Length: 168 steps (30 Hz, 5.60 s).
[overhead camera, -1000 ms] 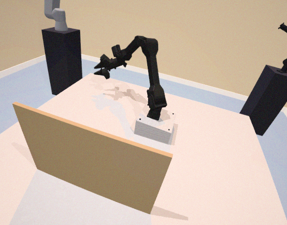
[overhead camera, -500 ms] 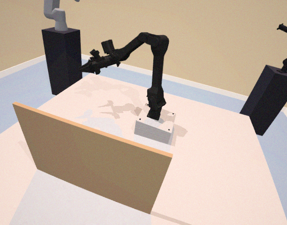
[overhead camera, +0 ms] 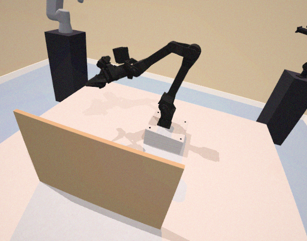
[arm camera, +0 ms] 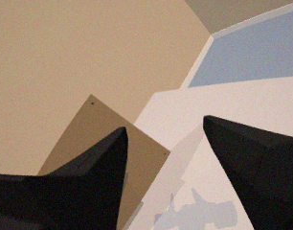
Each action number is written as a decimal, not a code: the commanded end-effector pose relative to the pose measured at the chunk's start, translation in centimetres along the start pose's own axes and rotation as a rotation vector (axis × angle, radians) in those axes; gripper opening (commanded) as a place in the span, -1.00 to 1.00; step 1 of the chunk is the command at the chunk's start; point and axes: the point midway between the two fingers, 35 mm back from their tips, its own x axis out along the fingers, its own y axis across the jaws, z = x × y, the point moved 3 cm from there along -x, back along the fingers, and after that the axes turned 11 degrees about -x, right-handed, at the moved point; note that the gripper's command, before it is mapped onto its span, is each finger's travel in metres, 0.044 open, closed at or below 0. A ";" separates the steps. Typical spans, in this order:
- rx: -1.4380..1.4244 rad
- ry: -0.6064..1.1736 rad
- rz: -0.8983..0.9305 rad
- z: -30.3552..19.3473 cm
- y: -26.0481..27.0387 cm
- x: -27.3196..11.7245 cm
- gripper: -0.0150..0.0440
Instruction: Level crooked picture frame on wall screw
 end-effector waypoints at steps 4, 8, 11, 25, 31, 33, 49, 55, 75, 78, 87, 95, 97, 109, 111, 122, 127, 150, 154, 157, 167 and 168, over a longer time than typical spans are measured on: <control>0.269 0.084 0.263 -4.9 9.3 0.1 0.39; 0.388 0.157 0.373 -7.6 12.8 -0.8 0.39; 0.477 0.222 0.451 -9.7 15.1 -1.7 0.39; 0.540 0.278 0.504 -11.3 16.6 -2.6 0.39; 0.540 0.278 0.504 -11.3 16.6 -2.6 0.39; 0.540 0.278 0.504 -11.3 16.6 -2.6 0.39; 0.540 0.278 0.504 -11.3 16.6 -2.6 0.39; 0.540 0.278 0.504 -11.3 16.6 -2.6 0.39; 0.540 0.278 0.504 -11.3 16.6 -2.6 0.39; 0.540 0.278 0.504 -11.3 16.6 -2.6 0.39; 0.540 0.278 0.504 -11.3 16.6 -2.6 0.39; 0.540 0.278 0.504 -11.3 16.6 -2.6 0.39; 0.540 0.278 0.504 -11.3 16.6 -2.6 0.39; 0.540 0.278 0.504 -11.3 16.6 -2.6 0.39; 0.540 0.278 0.504 -11.3 16.6 -2.6 0.39; 0.574 0.289 0.461 -11.9 16.4 0.0 0.39; 0.556 0.284 0.480 -12.9 16.9 2.4 0.39; 0.543 0.271 0.512 -15.5 20.5 9.4 0.39; 0.544 0.269 0.514 -15.9 22.0 11.3 0.39; 0.544 0.269 0.514 -15.9 22.0 11.3 0.39; 0.544 0.269 0.514 -15.9 22.0 11.3 0.39; 0.544 0.269 0.514 -15.9 22.0 11.3 0.39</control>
